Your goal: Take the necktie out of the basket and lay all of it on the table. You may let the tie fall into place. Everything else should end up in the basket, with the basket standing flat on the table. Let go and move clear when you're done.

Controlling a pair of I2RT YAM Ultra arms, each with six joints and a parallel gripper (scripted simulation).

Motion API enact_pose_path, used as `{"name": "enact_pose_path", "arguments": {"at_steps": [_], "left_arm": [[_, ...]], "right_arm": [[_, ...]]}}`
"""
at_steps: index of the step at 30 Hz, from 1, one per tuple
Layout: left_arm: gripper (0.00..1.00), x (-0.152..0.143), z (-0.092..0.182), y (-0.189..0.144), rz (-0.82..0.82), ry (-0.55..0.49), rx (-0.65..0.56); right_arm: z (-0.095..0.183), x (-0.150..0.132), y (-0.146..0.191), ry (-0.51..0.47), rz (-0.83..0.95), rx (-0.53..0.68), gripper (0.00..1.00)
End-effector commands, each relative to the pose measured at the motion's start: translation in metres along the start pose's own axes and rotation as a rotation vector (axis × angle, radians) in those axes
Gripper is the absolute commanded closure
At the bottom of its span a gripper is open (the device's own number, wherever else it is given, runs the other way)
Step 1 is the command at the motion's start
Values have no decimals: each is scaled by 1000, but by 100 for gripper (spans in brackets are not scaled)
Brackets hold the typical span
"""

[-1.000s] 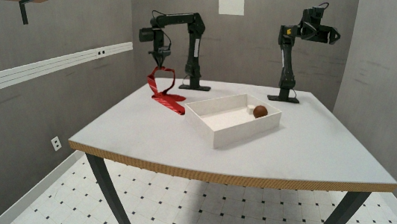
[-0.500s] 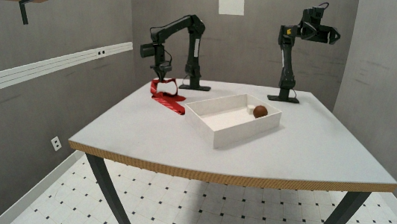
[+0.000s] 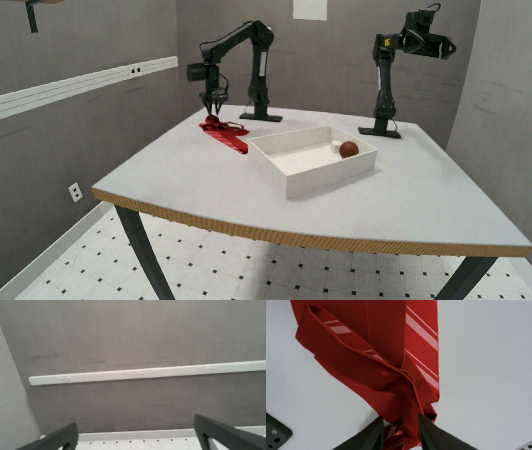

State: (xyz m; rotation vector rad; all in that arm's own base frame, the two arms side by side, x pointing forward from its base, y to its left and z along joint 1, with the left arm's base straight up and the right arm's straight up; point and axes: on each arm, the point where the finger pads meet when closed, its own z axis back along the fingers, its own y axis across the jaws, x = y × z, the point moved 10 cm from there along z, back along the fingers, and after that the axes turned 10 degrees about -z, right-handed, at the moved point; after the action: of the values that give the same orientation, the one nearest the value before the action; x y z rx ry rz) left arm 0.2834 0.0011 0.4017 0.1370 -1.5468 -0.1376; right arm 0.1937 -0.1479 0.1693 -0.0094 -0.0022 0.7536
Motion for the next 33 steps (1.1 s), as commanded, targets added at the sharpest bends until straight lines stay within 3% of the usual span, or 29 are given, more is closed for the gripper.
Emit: {"name": "enact_pose_path", "arguments": {"at_steps": [1, 7, 9, 14, 26, 33], "left_arm": [[0, 0, 0, 0, 0, 0, 0], [0, 0, 0, 0, 0, 0, 0], [0, 0, 0, 0, 0, 0, 0], [0, 0, 0, 0, 0, 0, 0], [0, 0, 0, 0, 0, 0, 0], [0, 0, 0, 0, 0, 0, 0]], "right_arm": [[-7, 1, 0, -1, 7, 9, 59], [-7, 1, 0, -1, 7, 9, 27], [-7, 1, 0, -1, 7, 9, 27], [-7, 1, 0, -1, 7, 9, 0], [19, 1, 0, -1, 7, 9, 0], [53, 0, 0, -1, 7, 9, 0]]}}
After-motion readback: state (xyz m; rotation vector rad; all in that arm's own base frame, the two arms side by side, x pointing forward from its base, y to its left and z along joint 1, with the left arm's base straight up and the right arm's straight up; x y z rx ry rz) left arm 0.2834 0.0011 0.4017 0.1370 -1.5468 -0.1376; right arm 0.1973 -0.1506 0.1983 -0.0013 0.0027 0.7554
